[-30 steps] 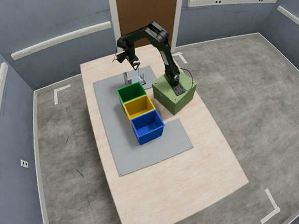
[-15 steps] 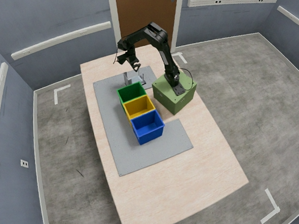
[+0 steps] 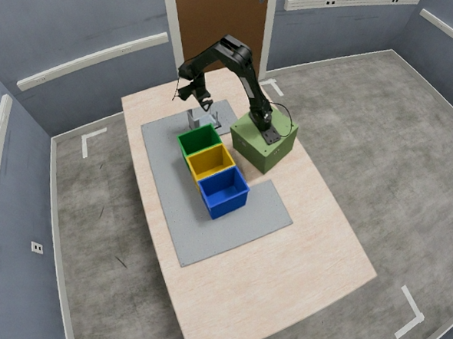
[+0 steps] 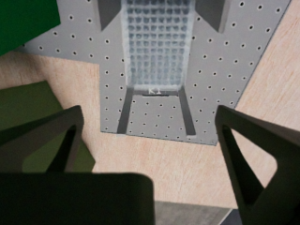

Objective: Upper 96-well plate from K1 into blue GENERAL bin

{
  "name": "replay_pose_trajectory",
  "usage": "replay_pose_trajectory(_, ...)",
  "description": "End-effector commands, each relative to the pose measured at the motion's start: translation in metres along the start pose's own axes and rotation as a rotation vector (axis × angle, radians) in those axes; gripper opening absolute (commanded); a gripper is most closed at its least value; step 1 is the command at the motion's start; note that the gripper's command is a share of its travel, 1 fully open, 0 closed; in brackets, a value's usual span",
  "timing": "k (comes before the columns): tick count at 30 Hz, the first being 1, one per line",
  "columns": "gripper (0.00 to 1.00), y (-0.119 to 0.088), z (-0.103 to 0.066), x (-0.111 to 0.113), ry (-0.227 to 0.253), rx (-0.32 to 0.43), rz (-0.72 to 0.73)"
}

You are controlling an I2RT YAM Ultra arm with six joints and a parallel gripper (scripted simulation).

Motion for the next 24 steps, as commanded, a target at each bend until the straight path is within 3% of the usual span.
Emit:
replay_pose_trajectory(1,1.0,0.002,0.006,-0.002,-0.005,-0.013,0.009)
replay_pose_trajectory(2,1.0,0.011,-0.004,-0.01,-0.037,-0.043,0.004)
replay_pose_trajectory(5,1.0,0.003,0.013,0.0,-0.005,-0.012,0.004)
replay_pose_trajectory(16,1.0,0.002,0.031,-0.001,-0.006,-0.012,0.006)
replay_pose_trajectory(18,1.0,0.002,0.031,-0.001,-0.006,-0.012,0.006)
replay_pose_trajectory(19,1.0,0.01,0.019,-0.011,-0.041,-0.045,0.007)
replay_pose_trajectory(21,1.0,0.001,0.035,-0.002,-0.007,-0.012,0.011)
replay_pose_trajectory(24,1.0,0.003,0.041,0.0,-0.006,-0.011,0.004)
Point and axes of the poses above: the point where the finger pads meet when closed, its own z axis out along the fingers, its own x axis across the jaws, y = z × x, the point moved 1 cm from there along -z, back along the fingers, and after that the axes turned 15 degrees about z, right-handed, at the moved point
